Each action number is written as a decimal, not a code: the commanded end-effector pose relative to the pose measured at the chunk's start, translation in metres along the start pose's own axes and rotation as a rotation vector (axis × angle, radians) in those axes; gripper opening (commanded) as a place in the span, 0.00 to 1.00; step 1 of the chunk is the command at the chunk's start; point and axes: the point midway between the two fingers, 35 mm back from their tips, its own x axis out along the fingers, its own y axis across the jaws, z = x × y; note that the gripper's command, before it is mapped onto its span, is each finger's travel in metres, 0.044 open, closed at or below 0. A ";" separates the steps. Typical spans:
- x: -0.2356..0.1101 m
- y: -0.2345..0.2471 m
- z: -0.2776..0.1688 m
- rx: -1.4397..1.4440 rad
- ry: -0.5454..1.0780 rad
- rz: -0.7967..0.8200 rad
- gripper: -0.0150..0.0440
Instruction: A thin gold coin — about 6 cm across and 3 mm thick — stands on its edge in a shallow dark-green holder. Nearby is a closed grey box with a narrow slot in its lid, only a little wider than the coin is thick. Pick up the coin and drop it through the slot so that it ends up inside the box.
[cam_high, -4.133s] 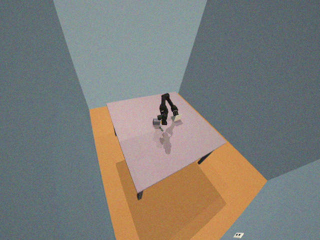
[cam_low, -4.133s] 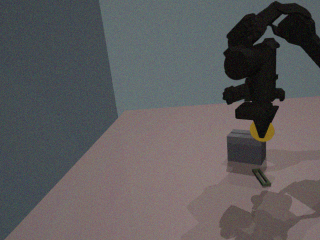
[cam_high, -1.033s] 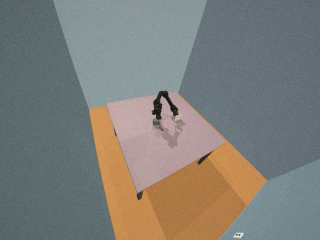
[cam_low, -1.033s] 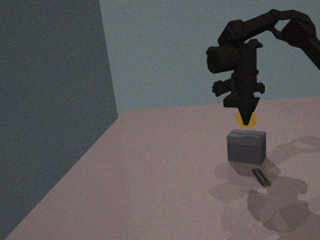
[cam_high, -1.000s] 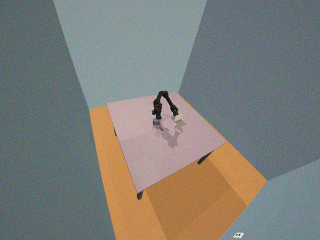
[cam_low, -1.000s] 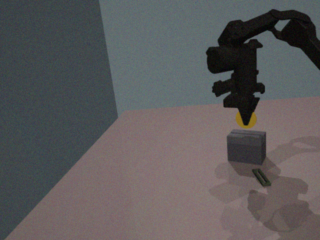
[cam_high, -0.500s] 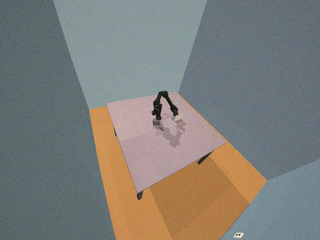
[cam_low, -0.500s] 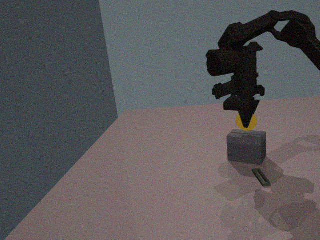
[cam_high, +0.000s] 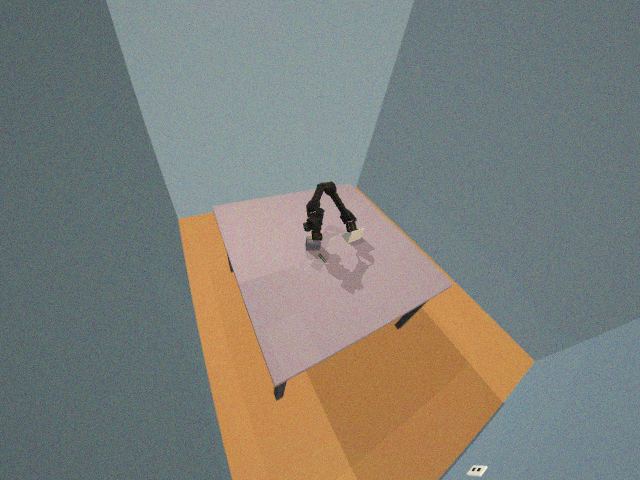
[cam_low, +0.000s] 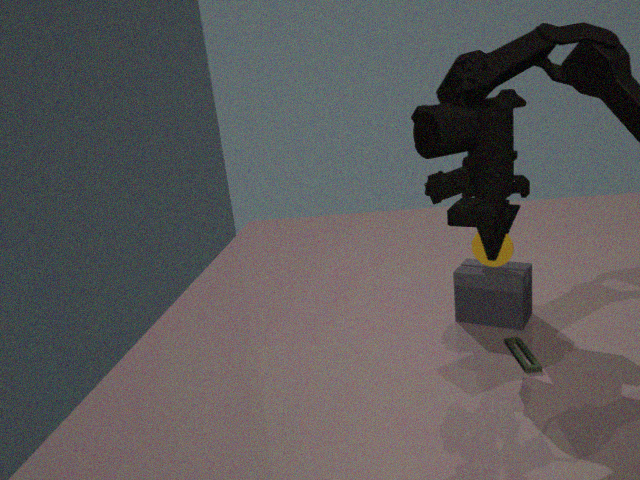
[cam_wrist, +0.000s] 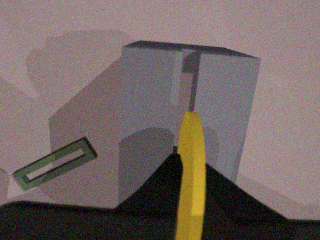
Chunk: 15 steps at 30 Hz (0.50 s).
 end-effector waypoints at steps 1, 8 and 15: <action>0.000 0.000 0.000 0.000 0.000 0.000 0.34; 0.000 0.000 0.000 0.000 0.000 0.000 0.53; -0.001 0.000 0.000 0.000 0.000 0.000 0.57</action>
